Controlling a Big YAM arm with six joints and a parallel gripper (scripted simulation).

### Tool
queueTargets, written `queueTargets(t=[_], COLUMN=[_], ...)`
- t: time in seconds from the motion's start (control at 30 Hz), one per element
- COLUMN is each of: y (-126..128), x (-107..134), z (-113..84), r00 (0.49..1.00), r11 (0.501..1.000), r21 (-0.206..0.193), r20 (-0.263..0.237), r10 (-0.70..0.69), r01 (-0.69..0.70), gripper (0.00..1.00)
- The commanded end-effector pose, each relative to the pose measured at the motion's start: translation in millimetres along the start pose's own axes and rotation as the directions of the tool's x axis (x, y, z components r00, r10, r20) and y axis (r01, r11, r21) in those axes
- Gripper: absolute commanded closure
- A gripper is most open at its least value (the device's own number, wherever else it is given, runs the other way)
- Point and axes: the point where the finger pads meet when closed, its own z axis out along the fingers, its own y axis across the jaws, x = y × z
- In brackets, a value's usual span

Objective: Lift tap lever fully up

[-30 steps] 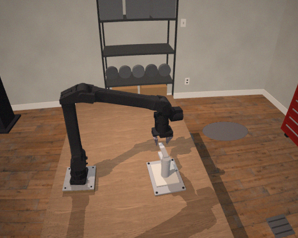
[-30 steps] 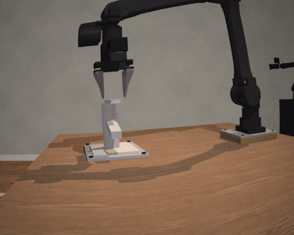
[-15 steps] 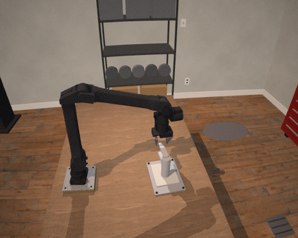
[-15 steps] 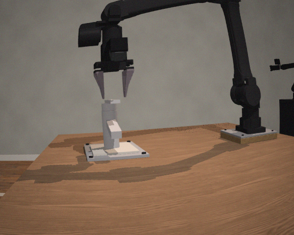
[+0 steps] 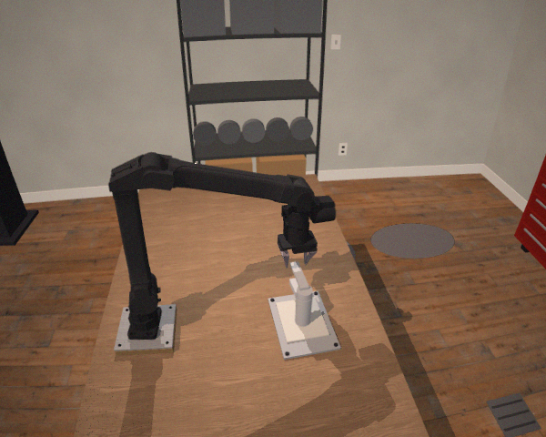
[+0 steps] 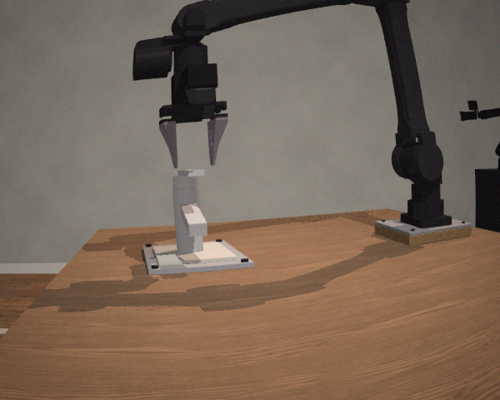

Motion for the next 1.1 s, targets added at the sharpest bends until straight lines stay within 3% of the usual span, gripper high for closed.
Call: queueTargets(t=[0.0, 0.67, 1.07], y=[-14.8, -19.8, -11.4], x=[-7.5, -6.8, -5.7], z=[-19.2, -19.7, -7.2], r00=[1.000, 1.000, 1.000], r11=[0.999, 0.999, 1.000], r21=[0.051, 0.053, 0.021], r20=[0.005, 0.005, 0.004], r10=[-0.012, -0.012, -0.012], r01=[0.012, 0.012, 0.012], gripper=[0.40, 0.40, 0.40])
